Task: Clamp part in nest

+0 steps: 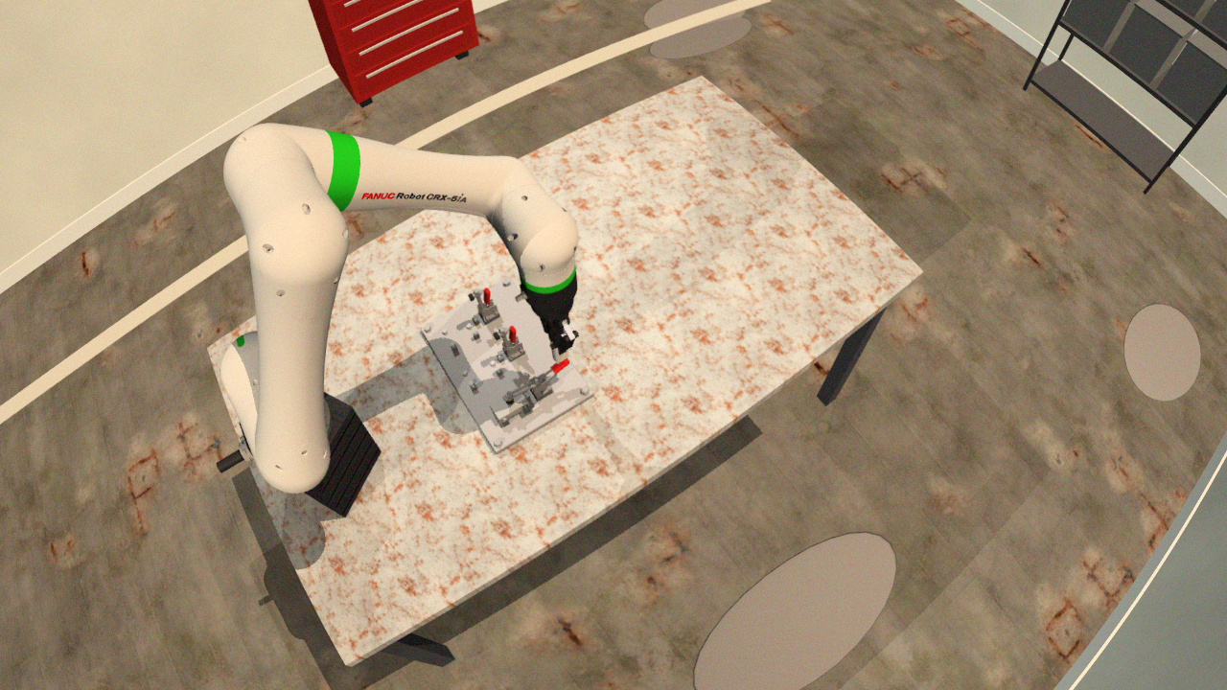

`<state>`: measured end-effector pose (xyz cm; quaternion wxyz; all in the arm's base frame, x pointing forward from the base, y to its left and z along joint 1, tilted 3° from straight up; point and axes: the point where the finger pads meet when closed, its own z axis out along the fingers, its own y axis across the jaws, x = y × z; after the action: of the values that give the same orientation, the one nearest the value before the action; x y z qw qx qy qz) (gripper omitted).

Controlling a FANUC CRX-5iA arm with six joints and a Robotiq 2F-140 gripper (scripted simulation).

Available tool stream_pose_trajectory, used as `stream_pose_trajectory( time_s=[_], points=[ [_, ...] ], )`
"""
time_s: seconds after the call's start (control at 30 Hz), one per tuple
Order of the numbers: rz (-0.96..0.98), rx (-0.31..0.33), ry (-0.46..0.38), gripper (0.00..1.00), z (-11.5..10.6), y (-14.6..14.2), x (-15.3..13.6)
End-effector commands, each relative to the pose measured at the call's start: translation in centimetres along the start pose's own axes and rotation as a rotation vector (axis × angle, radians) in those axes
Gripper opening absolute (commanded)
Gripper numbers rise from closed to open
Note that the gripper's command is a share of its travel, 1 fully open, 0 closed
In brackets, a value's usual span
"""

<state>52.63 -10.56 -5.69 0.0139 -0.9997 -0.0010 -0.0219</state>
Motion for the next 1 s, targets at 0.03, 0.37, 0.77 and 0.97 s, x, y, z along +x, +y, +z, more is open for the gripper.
stream_pose_trajectory(
  time_s=[0.03,0.37,0.77,0.97],
  points=[
    [0.0,0.0,0.0,0.0,0.0,0.0,0.0],
    [0.0,0.0,0.0,0.0,0.0,0.0,0.0],
    [0.0,0.0,0.0,0.0,1.0,0.0,0.0],
    [0.0,0.0,0.0,0.0,1.3,0.0,0.0]
  ],
)
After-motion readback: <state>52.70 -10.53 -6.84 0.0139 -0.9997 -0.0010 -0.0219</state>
